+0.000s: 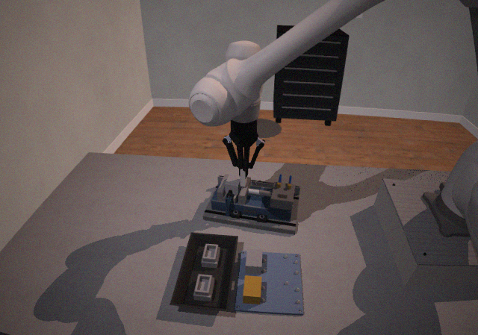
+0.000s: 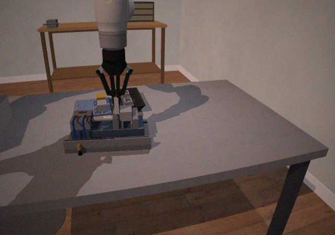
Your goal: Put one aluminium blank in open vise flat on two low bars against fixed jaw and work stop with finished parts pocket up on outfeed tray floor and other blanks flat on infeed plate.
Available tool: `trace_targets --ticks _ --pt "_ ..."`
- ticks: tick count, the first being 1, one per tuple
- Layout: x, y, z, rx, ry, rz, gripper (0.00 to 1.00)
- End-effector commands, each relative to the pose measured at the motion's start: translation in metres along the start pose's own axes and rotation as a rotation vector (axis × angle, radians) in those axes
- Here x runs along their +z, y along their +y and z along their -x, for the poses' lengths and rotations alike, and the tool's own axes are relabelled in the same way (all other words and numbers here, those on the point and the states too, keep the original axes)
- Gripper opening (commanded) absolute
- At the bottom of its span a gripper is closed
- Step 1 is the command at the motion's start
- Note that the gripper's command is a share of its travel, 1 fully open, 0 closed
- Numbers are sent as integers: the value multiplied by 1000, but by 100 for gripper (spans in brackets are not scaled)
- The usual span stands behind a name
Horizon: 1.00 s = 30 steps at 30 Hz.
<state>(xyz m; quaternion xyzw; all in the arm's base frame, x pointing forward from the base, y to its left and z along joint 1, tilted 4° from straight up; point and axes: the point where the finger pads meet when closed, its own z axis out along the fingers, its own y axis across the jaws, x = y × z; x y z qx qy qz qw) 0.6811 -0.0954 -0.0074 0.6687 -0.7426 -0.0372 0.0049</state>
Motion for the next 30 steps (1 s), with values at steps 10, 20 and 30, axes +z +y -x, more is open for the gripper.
trace_targets --ticks 10,20,30 --pt "-2 -3 2 -3 -1 -4 0" --pt "-2 3 2 -3 -1 -4 0" --pt "-2 8 2 -3 -1 -4 0"
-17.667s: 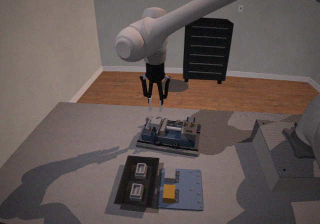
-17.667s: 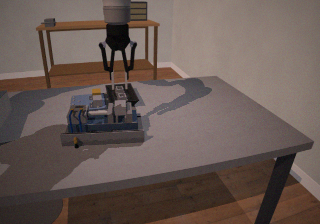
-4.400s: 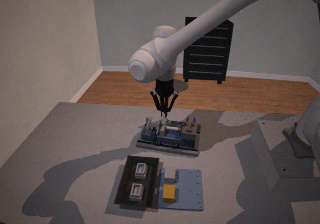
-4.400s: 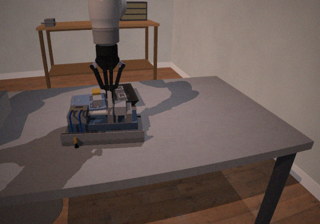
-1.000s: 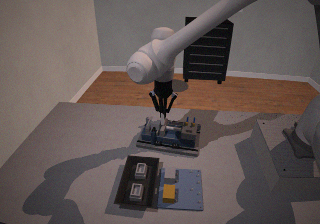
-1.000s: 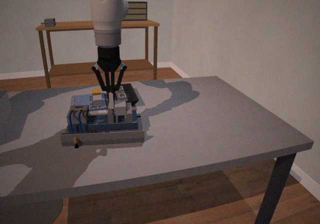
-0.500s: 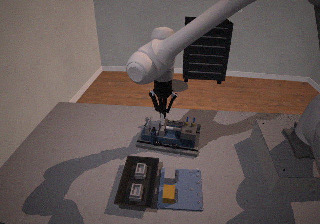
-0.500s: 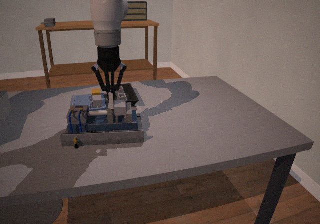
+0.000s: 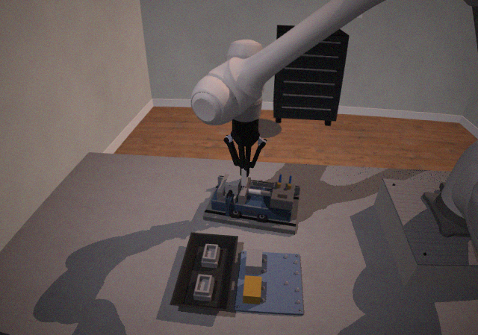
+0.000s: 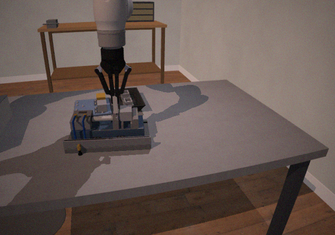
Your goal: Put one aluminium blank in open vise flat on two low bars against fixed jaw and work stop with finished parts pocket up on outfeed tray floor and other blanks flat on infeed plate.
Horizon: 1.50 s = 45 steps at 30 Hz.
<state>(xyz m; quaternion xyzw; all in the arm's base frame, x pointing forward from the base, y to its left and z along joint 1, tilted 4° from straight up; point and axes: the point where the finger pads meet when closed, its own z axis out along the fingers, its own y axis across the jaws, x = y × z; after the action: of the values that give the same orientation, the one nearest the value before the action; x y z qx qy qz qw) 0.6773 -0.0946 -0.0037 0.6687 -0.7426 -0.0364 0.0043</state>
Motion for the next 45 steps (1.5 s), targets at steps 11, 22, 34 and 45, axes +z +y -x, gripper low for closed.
trace_targets --ticks 11,22,34,45 --pt "0 4 1 -3 -1 -2 0" --pt "-14 4 1 -3 -1 -2 0" --pt "-44 4 1 -3 -1 -2 0" --pt "-72 4 1 -3 -1 -2 0"
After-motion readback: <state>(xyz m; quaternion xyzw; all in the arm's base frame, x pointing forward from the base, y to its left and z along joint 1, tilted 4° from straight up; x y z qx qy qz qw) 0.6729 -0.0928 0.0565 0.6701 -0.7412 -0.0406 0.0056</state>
